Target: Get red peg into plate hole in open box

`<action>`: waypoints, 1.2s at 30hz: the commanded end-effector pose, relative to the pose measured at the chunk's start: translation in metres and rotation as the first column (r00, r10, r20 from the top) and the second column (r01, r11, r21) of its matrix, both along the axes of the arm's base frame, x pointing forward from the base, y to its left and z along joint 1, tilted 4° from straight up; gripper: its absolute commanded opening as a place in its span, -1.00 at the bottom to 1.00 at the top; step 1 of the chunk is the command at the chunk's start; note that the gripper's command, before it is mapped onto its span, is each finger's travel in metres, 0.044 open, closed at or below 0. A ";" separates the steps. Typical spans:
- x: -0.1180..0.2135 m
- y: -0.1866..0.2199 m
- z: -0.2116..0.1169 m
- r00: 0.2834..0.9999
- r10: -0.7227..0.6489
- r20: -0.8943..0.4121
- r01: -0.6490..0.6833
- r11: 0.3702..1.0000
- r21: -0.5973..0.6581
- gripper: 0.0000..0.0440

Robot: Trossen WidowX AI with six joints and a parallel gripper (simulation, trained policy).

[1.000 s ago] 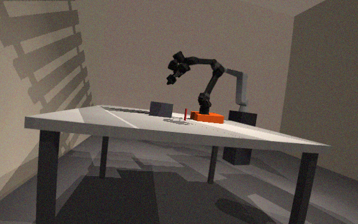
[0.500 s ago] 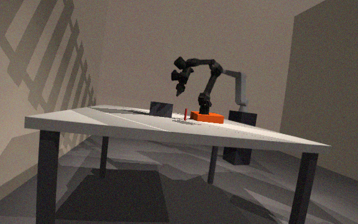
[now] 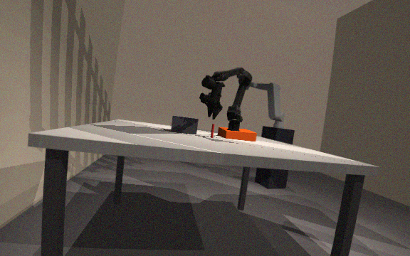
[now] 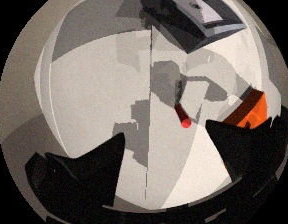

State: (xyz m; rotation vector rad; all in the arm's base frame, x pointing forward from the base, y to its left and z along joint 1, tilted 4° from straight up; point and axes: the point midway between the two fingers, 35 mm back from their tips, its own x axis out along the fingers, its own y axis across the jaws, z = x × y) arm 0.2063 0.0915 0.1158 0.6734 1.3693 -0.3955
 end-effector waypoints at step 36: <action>-0.015 -0.013 -0.090 0.938 -0.334 -0.093 0.326 0.940 -0.096 -1.00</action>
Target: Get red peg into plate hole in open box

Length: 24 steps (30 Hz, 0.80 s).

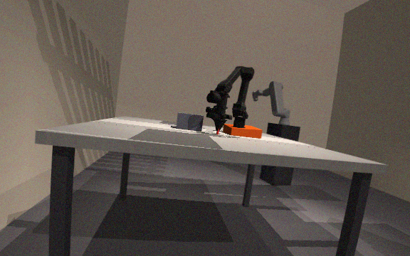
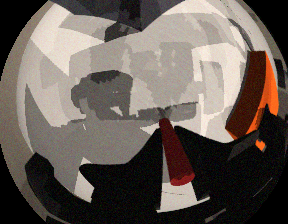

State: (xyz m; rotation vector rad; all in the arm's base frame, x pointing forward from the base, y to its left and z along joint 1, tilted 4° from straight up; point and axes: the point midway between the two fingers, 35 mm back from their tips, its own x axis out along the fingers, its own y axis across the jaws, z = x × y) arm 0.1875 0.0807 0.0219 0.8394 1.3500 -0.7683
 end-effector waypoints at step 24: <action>0.046 -0.054 0.073 0.977 0.124 0.171 -0.085 0.971 -0.224 -1.00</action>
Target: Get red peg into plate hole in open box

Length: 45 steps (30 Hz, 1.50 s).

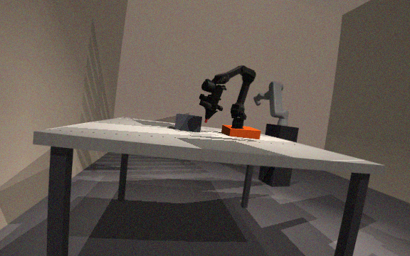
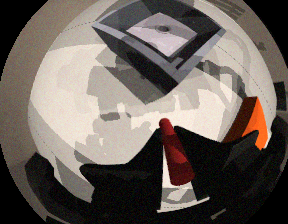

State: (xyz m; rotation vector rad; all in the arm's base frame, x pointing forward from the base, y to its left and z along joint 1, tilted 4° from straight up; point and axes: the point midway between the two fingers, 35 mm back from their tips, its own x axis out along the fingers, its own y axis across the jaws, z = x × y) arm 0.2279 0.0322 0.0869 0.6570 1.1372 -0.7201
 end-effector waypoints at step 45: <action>0.072 -0.130 0.009 0.985 -0.169 0.020 0.170 0.985 -0.030 -1.00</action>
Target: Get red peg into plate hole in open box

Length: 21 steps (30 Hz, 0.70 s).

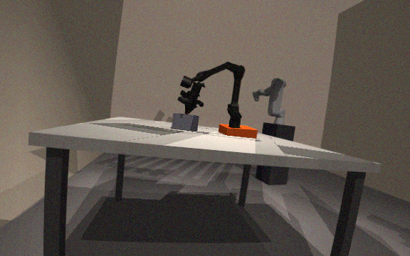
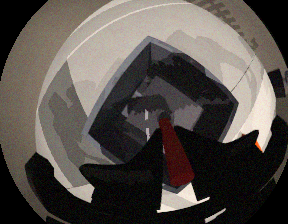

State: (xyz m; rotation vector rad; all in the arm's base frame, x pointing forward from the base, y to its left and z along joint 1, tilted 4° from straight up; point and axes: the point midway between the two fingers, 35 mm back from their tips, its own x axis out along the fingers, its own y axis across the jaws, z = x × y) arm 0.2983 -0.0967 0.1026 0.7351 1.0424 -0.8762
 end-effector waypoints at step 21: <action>0.010 -0.012 -0.031 0.988 0.079 -0.135 -0.077 0.997 0.020 -0.31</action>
